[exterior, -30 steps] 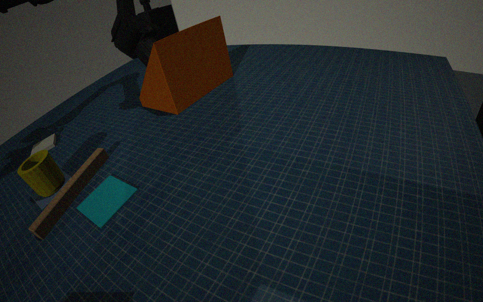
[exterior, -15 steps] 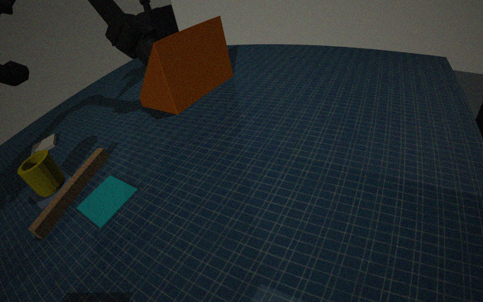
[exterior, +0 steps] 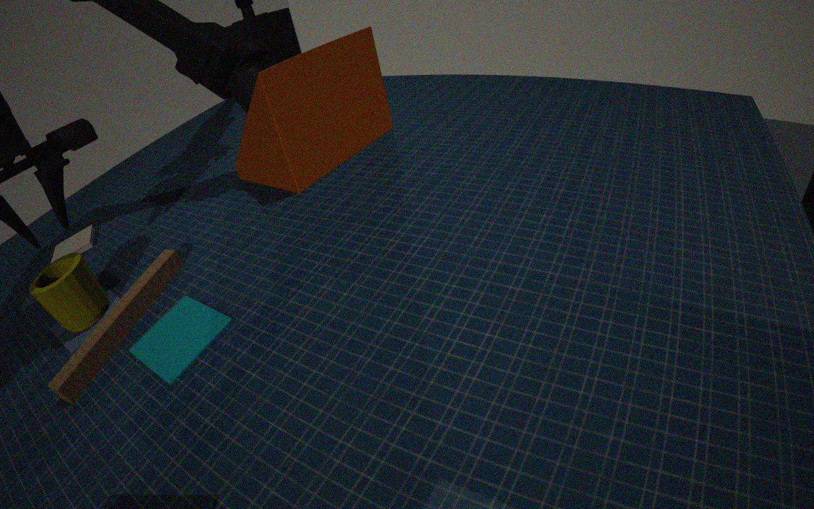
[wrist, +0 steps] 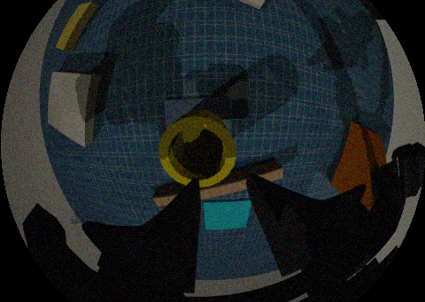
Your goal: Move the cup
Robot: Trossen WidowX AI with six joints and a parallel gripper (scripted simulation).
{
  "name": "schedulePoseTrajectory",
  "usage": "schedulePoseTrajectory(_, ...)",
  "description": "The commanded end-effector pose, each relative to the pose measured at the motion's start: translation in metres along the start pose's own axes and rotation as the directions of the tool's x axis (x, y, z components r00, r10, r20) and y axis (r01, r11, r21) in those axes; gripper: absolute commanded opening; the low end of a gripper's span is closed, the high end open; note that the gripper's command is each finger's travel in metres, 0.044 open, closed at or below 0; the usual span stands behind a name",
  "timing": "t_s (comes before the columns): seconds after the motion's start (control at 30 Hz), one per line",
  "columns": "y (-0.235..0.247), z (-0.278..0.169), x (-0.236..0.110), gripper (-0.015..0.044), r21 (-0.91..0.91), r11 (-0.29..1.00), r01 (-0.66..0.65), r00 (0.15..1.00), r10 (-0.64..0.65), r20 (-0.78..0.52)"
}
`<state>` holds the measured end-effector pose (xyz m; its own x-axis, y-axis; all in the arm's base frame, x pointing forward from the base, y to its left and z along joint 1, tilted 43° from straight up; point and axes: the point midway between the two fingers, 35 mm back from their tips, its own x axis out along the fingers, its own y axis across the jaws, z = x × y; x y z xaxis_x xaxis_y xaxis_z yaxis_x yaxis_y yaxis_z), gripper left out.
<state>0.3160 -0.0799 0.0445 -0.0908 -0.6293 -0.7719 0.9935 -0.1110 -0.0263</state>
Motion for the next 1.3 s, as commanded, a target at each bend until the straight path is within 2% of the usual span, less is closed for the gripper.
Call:
schedulePoseTrajectory(0.0, -0.005, 0.0, 0.008, 0.0167, 0.03, 0.998, 0.063, 0.996, -0.065, 0.059)
schedulePoseTrajectory(0.3, -0.008, 0.001, 0.012, 0.0167, 0.03, 0.998, 0.063, 0.996, -0.065, 0.058)
schedulePoseTrajectory(1.27, -0.011, 0.005, 0.059, 0.0167, 0.03, 0.998, 0.063, 0.996, -0.064, 0.06)
